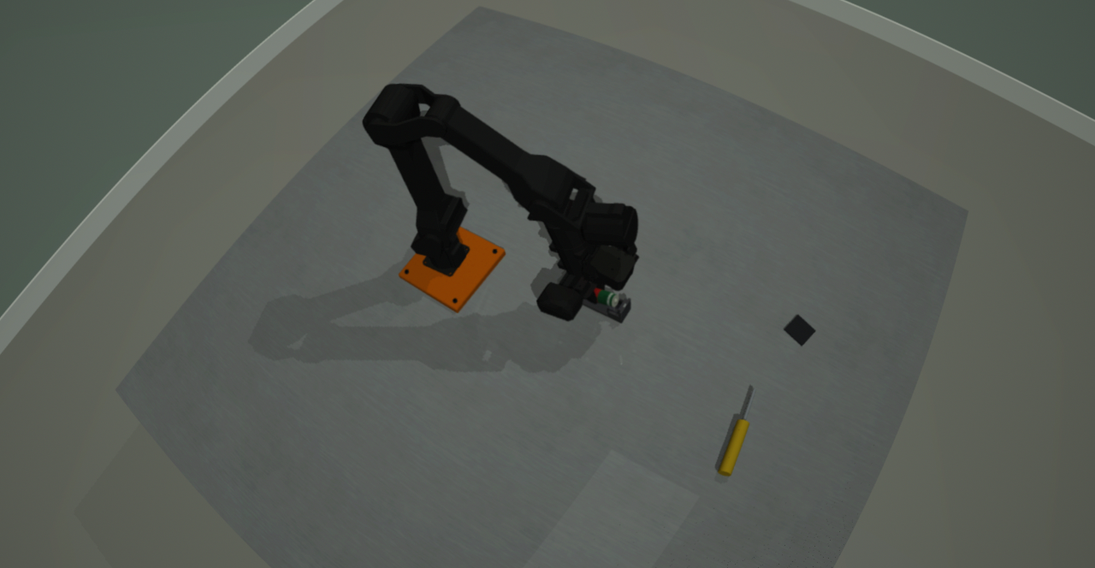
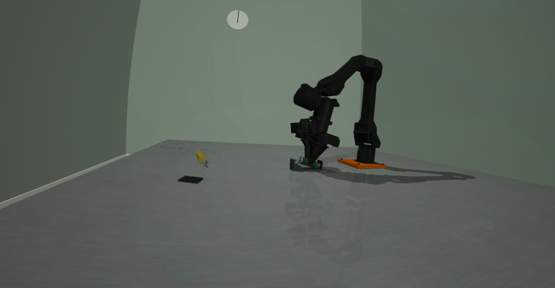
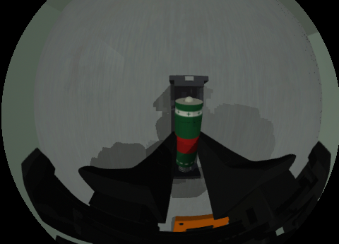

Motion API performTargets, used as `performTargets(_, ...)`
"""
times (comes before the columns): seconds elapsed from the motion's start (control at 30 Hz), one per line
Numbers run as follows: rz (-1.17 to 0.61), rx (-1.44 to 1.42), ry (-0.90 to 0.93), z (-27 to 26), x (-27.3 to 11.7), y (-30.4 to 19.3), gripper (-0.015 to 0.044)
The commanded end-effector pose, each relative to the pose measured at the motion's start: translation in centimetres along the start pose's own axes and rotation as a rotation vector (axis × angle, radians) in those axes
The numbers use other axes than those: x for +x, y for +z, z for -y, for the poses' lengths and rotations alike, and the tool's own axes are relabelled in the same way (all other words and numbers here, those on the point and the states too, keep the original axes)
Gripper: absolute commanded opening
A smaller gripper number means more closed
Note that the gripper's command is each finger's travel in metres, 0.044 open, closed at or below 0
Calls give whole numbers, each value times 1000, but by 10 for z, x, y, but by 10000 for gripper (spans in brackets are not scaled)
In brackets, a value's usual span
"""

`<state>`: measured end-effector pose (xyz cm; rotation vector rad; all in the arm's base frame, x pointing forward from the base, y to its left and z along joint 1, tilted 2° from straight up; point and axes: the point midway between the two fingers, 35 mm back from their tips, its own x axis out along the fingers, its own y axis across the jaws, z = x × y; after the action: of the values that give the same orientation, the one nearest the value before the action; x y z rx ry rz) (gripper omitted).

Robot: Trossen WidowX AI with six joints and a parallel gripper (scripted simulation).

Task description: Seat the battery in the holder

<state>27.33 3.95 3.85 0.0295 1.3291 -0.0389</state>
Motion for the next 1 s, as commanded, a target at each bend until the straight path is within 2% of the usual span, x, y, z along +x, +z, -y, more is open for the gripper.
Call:
performTargets(0.0,-35,-5,1,0,1,-2,69)
performTargets(0.97,-211,2,-3,0,6,3,69)
